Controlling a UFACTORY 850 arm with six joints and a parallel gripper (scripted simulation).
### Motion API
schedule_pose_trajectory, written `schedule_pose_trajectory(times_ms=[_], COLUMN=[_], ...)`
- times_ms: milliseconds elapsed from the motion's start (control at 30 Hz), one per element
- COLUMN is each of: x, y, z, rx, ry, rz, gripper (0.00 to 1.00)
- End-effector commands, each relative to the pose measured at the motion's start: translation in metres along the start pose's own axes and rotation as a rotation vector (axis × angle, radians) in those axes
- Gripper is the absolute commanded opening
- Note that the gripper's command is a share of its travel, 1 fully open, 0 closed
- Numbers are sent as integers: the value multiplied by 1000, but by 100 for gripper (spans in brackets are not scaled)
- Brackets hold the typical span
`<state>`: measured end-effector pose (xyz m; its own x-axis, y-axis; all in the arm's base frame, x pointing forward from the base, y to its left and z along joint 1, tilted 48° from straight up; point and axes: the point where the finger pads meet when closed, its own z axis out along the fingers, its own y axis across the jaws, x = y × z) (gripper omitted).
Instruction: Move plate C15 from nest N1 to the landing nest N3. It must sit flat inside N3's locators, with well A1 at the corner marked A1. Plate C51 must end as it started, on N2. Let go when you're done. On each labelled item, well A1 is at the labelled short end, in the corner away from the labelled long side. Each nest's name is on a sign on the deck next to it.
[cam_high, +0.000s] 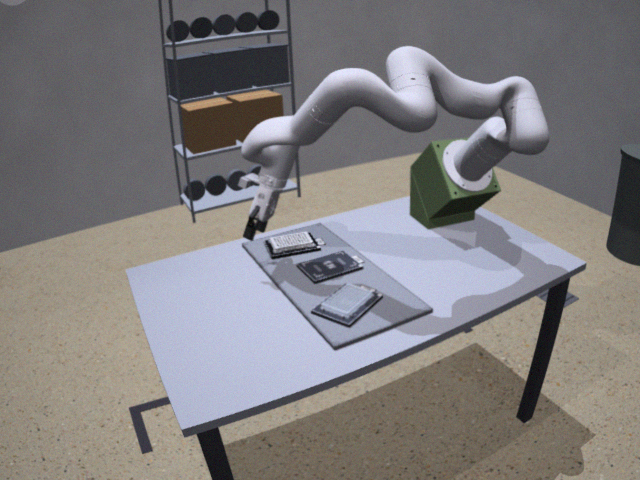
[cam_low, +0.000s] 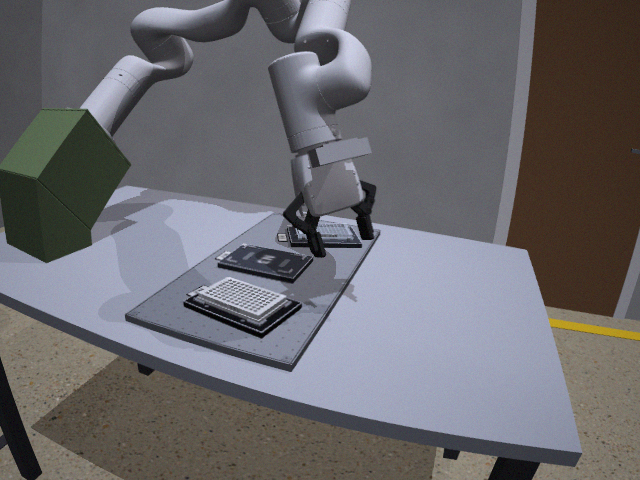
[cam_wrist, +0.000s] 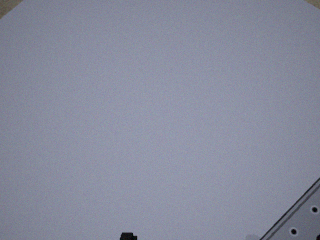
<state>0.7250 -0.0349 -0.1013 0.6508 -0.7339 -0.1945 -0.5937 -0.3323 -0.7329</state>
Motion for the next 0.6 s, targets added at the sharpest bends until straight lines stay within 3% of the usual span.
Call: schedule_pose_trajectory(times_ms=[0, 433, 567], x=[-5, -17, -24], y=[22, 62, 79], z=[-8, -22, -29], rx=[-15, -50, -77], ry=[-13, -57, -106], rz=[-30, -111, -190], gripper=[100, 100, 100])
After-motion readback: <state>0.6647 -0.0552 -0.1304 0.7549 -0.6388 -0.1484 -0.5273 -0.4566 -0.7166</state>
